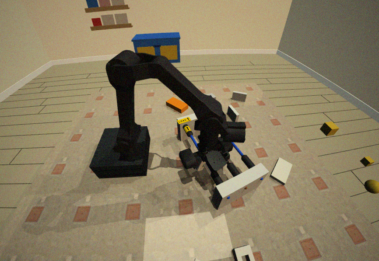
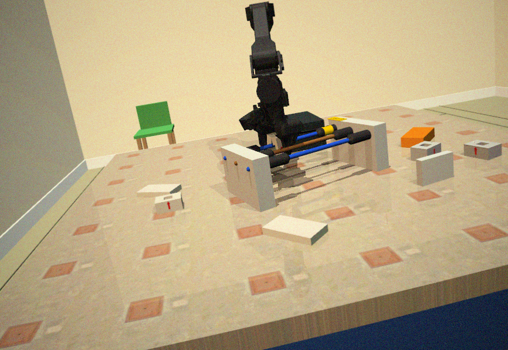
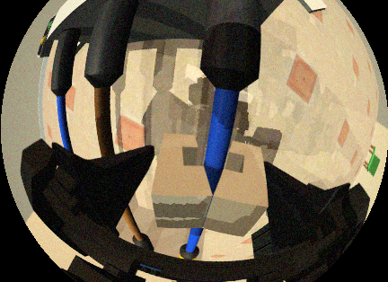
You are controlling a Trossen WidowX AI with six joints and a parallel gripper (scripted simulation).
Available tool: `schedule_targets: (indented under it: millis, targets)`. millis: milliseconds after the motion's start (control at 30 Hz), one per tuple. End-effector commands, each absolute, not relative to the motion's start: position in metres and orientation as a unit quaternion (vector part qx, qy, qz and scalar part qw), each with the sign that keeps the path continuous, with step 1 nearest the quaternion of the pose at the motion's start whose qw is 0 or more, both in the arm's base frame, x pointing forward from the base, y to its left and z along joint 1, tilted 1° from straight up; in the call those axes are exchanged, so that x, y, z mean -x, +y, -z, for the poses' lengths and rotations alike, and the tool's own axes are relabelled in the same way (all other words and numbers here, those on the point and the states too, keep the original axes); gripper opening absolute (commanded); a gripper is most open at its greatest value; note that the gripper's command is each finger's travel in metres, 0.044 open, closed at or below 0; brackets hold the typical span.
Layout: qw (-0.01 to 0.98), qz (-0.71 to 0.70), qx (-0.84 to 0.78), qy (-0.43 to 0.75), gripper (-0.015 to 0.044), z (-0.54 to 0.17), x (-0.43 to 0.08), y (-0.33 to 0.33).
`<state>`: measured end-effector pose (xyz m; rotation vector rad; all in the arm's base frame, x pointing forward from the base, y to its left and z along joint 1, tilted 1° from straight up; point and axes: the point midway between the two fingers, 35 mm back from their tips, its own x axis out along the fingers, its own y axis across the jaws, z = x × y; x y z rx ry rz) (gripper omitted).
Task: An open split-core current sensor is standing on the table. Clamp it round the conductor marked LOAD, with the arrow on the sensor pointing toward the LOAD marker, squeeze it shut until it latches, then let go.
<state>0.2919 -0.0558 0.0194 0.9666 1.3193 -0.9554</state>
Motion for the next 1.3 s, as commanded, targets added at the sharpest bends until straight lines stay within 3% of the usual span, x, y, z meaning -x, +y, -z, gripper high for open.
schedule_targets:
  millis: [0,733,1100,1267]
  targets:
    - [0.584,0.409,-0.414,0.565,0.0433,-0.0194,-0.2919,-0.0558]
    - [0.584,0.409,-0.414,0.565,0.0287,-0.0194,-0.2919,-0.0558]
    - [0.584,0.409,-0.414,0.565,0.0,-0.0194,-0.2919,-0.0558]
    - [0.584,0.409,-0.414,0.565,0.0,-0.0194,-0.2919,-0.0558]
